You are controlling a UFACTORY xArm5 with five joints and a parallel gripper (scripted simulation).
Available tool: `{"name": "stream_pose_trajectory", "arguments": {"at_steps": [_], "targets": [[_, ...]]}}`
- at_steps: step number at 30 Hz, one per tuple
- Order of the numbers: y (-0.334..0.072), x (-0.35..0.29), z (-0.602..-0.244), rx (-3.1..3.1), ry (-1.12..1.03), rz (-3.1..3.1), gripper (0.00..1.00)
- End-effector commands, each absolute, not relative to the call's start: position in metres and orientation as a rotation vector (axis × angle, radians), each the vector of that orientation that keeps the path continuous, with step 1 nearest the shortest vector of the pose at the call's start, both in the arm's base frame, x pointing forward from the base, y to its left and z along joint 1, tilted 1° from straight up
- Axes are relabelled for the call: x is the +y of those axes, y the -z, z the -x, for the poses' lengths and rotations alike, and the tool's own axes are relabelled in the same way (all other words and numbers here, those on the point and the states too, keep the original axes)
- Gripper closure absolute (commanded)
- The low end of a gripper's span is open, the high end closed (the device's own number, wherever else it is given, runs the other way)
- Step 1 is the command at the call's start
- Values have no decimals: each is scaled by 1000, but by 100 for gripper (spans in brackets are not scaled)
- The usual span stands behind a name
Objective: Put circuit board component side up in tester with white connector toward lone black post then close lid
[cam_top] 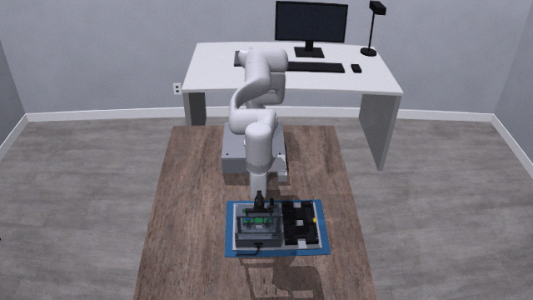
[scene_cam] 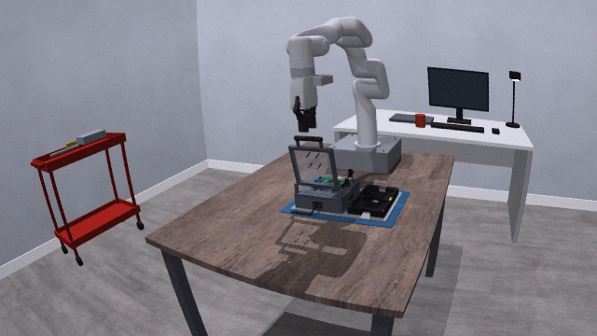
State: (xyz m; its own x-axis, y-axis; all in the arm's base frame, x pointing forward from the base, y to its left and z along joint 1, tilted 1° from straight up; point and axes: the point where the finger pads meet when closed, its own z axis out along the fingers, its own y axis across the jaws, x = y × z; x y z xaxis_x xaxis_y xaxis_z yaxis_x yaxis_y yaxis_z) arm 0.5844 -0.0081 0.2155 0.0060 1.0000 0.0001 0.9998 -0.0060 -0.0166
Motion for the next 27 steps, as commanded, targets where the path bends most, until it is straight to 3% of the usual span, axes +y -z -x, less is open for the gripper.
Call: {"name": "stream_pose_trajectory", "arguments": {"at_steps": [1,27], "targets": [[-218,-8,-585,-2209,-13,2222,48],[-213,-8,-585,-2209,-13,2222,48]]}}
